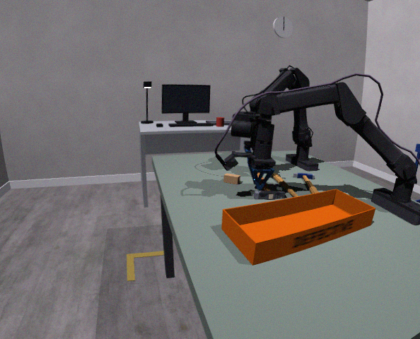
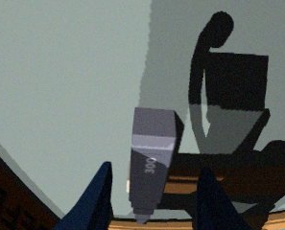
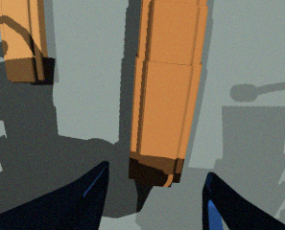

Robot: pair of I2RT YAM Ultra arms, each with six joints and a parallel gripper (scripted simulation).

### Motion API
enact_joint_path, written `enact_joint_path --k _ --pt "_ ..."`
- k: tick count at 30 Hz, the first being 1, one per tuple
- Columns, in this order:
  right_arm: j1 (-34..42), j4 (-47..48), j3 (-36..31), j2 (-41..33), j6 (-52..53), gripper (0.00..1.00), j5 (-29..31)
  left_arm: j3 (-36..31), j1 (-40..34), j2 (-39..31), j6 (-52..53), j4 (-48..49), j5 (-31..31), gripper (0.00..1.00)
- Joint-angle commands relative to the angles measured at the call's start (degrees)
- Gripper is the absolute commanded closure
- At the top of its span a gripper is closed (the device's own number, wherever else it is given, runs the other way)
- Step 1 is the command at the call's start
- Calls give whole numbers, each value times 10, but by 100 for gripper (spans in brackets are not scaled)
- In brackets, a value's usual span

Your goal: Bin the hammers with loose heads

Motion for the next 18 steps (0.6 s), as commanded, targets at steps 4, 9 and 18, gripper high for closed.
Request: enact_joint_path --k 4,9,18 --pt "-4 -15 23 -2 -9 46 -13 40 3 18 14 -32 -3 55" --pt "5 7 6 9 -6 46 -13 42 3 19 14 -34 -3 55" --pt "6 29 -12 18 -4 46 -13 -8 5 0 19 1 -3 55"
